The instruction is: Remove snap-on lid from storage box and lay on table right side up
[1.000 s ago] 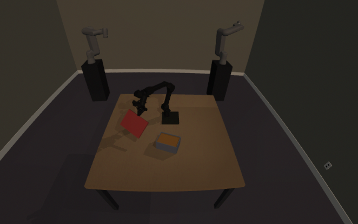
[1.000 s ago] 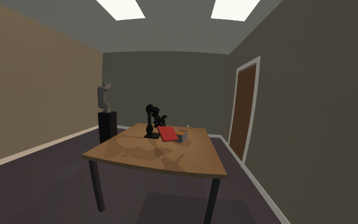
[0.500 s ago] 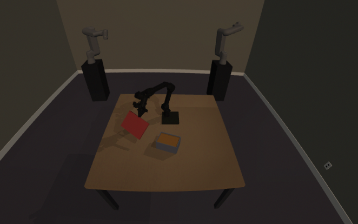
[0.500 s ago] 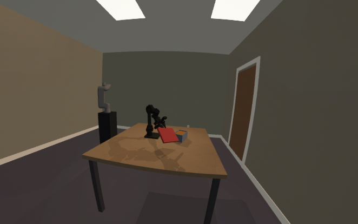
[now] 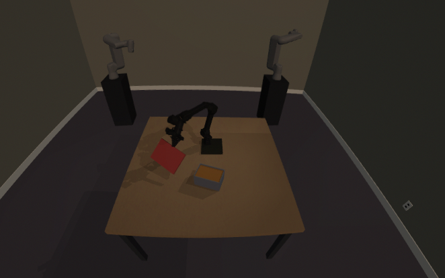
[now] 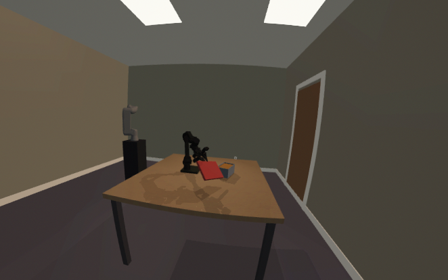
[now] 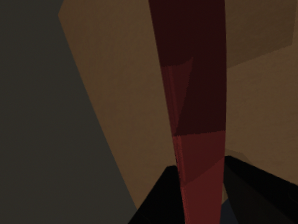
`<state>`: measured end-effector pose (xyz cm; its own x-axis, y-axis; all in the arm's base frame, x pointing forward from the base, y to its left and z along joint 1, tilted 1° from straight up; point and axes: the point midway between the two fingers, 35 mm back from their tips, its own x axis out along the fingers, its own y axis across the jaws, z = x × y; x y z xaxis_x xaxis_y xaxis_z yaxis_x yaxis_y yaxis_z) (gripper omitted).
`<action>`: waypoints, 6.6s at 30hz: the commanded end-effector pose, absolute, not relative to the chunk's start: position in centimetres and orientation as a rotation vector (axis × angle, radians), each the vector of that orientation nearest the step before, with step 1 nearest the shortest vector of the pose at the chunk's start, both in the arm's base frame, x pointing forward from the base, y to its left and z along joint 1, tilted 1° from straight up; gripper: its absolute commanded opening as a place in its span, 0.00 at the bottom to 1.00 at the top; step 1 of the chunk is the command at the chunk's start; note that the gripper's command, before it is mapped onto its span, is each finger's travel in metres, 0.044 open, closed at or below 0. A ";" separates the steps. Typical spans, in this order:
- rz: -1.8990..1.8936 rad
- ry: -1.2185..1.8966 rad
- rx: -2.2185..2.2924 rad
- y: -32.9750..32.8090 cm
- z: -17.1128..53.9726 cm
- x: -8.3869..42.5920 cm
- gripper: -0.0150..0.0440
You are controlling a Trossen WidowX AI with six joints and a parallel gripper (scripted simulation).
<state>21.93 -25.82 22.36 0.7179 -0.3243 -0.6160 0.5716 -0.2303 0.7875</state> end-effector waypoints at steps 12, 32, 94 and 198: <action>-0.838 0.200 1.600 -25.9 21.3 22.0 0.25; -0.838 0.200 1.600 -25.9 19.7 22.0 0.25; -0.838 0.200 1.600 -26.1 14.7 22.2 0.25; -0.838 0.200 1.600 -26.5 8.1 22.5 0.72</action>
<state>22.55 -26.51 8.09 0.7234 -0.3246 -0.6094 0.5658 -0.2271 0.7926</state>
